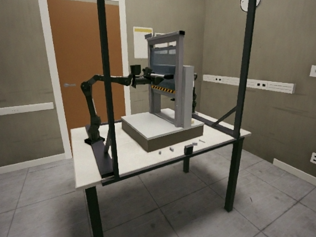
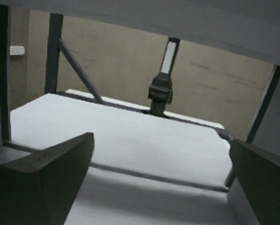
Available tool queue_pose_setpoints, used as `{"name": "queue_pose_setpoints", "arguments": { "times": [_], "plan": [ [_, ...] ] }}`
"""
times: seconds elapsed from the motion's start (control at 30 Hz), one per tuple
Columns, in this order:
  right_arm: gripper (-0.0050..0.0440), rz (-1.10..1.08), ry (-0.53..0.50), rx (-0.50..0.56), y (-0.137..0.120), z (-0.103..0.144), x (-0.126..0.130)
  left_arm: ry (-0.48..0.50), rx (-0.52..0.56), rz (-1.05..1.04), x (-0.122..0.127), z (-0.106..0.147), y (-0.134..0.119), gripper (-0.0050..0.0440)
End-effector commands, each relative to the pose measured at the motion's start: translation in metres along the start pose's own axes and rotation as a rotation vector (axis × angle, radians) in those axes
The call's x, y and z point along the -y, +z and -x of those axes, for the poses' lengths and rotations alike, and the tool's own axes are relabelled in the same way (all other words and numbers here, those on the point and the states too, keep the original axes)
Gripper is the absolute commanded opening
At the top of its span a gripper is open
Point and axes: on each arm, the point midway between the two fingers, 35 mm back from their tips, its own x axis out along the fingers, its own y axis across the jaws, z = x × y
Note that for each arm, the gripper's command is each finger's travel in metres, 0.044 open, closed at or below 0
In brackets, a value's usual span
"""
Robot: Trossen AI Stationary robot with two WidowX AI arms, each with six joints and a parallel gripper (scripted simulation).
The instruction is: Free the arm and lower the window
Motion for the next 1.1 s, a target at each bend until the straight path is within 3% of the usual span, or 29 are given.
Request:
{"name": "queue_pose_setpoints", "arguments": {
  "times": [0.0,0.73,0.8,0.83,1.07],
  "plan": [
    [0.0400,-0.022,-0.004,0.009,0.016,0.001,0.022,-0.009,0.199,0.049,-0.006,0.021,0.087,0.0400],
    [0.0400,-0.020,0.004,0.018,0.046,0.021,0.089,-0.009,0.199,0.049,-0.006,0.021,0.087,0.0400],
    [0.0400,-0.092,-0.055,0.063,0.086,0.006,0.112,-0.009,0.199,0.049,-0.006,0.021,0.087,0.0400],
    [0.0400,-0.094,-0.046,0.040,0.081,0.007,0.114,-0.009,0.199,0.049,-0.006,0.021,0.087,0.0400],
    [0.0400,-0.167,-0.100,0.051,0.116,0.007,0.158,-0.009,0.199,0.049,-0.006,0.021,0.087,0.0400]
  ]
}}
